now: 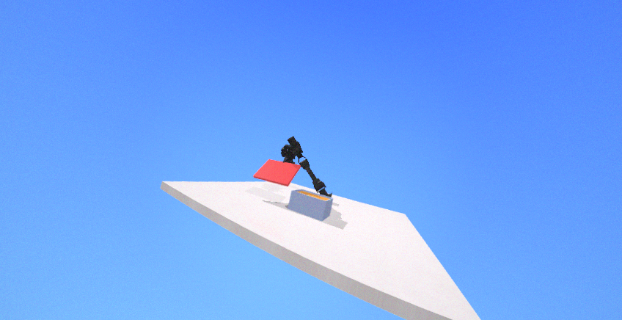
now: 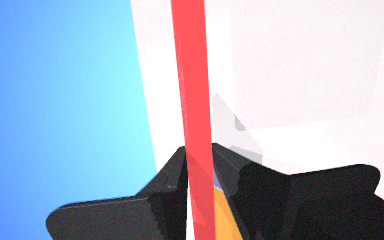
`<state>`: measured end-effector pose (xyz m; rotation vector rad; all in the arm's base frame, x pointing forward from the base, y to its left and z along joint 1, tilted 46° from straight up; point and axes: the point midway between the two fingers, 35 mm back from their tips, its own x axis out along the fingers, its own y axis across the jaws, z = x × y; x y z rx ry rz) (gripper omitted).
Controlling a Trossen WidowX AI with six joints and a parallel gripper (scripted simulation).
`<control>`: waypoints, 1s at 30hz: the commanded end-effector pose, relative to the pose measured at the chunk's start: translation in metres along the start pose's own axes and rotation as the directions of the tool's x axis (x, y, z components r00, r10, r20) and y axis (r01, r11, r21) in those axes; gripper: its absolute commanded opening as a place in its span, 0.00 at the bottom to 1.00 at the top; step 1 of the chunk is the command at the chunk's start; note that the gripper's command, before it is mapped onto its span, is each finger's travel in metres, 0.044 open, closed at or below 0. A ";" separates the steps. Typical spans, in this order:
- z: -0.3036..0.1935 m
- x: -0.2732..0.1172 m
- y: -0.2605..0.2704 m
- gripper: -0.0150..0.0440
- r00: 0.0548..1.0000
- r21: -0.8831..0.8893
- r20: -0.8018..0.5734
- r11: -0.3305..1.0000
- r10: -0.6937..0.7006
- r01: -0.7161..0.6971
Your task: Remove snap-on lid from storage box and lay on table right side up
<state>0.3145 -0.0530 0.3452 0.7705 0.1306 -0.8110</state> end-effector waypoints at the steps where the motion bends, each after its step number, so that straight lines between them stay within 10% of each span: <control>1: 0.011 -0.006 0.003 0.25 1.000 0.010 -0.003 1.000 0.021 -0.021; 30: 0.069 -0.011 -0.002 0.25 1.000 0.011 -0.001 1.000 0.023 -0.023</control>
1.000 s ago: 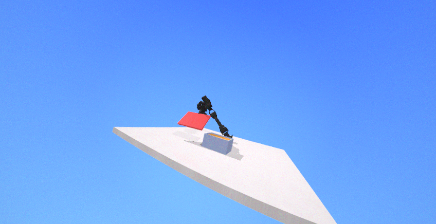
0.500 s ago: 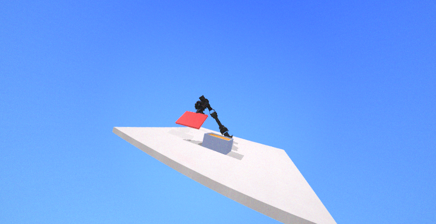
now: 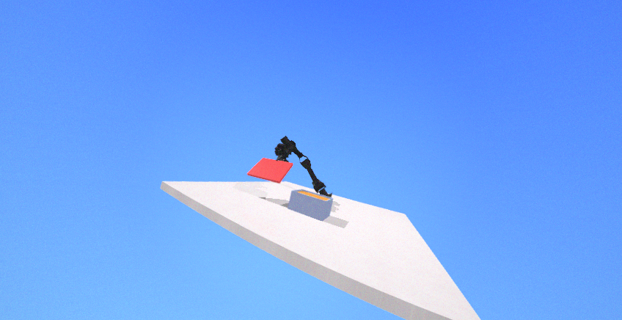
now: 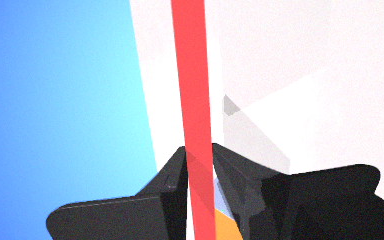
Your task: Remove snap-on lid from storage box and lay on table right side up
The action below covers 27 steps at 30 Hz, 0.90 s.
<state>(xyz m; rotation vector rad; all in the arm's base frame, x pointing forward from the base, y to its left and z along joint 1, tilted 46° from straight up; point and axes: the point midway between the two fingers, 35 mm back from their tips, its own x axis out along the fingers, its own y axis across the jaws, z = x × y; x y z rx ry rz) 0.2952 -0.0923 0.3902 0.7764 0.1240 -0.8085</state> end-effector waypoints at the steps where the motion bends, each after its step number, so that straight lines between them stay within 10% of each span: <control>1: 0.009 -0.004 0.003 0.25 1.000 0.003 -0.003 1.000 0.018 -0.018; 27: 0.015 0.007 -0.012 0.25 1.000 0.004 -0.002 1.000 0.020 -0.020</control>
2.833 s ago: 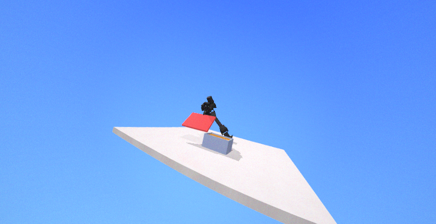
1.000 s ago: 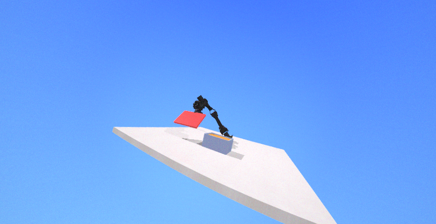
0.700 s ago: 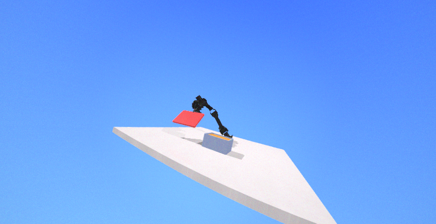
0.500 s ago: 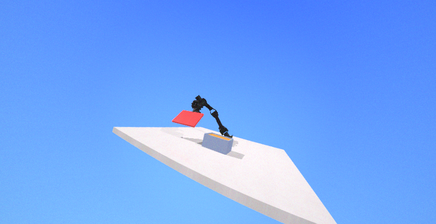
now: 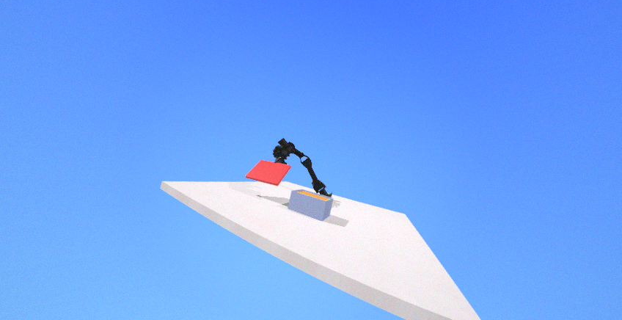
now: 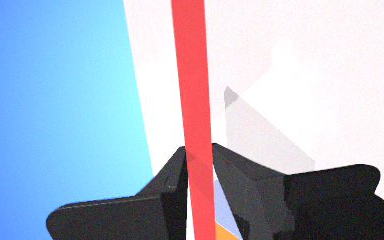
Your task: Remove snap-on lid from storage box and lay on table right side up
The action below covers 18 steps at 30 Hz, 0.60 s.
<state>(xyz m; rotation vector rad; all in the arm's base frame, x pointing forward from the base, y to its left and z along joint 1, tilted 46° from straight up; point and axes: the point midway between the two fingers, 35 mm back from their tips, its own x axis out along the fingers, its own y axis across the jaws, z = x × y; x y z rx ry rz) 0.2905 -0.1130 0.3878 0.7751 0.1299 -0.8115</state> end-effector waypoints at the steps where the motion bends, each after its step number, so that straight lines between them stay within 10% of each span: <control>1: 0.002 -0.003 0.001 0.25 1.000 0.006 0.002 1.000 0.025 -0.025; 18: 0.002 0.005 -0.010 0.25 1.000 0.006 0.003 1.000 0.025 -0.025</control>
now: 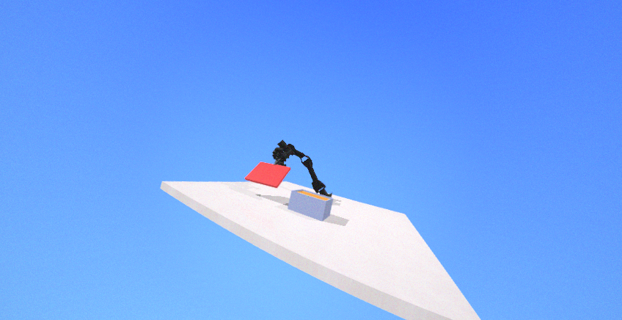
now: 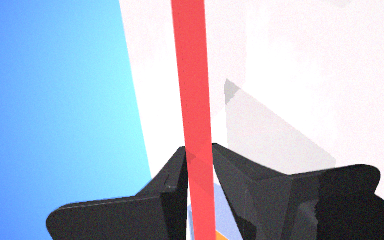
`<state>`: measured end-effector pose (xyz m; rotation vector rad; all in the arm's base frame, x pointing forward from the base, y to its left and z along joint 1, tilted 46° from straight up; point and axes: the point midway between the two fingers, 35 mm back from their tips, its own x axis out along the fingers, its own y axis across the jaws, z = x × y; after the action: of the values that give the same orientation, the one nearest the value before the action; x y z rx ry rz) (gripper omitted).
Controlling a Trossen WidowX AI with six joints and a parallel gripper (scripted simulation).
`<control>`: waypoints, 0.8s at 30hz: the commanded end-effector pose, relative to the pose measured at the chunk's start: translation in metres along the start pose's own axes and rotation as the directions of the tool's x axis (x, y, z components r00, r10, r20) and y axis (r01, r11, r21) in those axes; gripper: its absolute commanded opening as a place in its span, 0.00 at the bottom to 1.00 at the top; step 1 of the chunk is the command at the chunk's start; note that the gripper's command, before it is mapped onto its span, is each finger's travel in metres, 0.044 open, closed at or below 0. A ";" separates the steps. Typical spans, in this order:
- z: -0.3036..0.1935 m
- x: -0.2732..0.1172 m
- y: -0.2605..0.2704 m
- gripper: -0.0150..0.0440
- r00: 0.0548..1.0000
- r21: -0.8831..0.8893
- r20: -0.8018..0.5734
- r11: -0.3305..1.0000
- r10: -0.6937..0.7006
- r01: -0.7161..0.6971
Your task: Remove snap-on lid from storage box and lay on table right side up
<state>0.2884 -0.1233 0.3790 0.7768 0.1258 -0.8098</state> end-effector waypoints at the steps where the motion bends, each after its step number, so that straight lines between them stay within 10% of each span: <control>1: 0.002 -0.002 0.001 0.25 1.000 0.004 0.001 1.000 0.023 -0.023; 24: 0.002 0.009 -0.013 0.25 1.000 0.004 0.002 1.000 0.024 -0.024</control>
<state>0.2864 -0.1370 0.3664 0.7776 0.1237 -0.8092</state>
